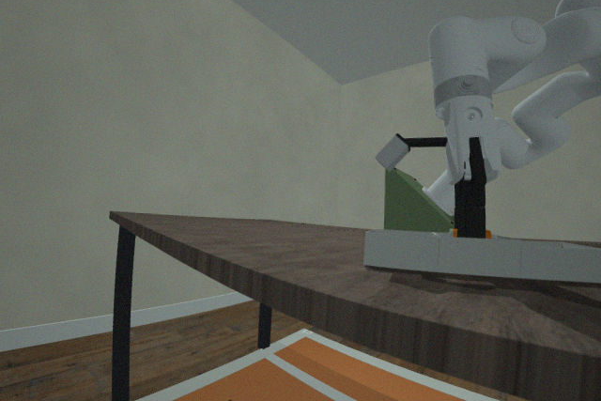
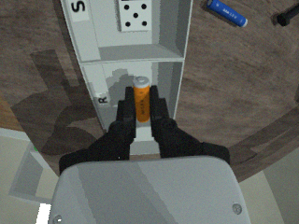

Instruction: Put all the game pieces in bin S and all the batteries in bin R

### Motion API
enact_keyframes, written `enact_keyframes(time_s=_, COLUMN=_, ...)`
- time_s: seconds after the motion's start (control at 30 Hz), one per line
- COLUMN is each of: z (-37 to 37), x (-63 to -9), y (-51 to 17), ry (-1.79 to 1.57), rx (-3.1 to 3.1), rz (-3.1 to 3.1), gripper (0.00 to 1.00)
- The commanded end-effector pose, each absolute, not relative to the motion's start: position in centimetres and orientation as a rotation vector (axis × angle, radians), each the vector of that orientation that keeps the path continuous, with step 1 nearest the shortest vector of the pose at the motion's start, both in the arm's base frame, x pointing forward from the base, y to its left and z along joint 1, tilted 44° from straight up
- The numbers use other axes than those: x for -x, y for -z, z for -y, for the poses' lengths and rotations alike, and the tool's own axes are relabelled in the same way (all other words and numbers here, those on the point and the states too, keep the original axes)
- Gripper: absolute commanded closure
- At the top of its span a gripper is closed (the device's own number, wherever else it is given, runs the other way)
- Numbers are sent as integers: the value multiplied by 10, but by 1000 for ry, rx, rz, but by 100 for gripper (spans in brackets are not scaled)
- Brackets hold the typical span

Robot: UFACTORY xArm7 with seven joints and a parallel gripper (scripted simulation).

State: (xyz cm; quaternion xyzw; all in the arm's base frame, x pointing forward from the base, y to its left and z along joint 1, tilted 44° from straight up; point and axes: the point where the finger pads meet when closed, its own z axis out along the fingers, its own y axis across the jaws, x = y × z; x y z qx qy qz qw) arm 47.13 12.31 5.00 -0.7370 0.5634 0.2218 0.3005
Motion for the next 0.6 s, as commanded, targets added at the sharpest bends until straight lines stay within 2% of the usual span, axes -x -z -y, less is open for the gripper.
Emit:
enact_keyframes(time_s=0.0, z=-126, x=-473, y=-46, ry=-583, rx=1954, rz=-1497, gripper=100)
enact_keyframes(time_s=0.57, z=-133, x=-472, y=-39, ry=-583, rx=1954, rz=-1497, gripper=100)
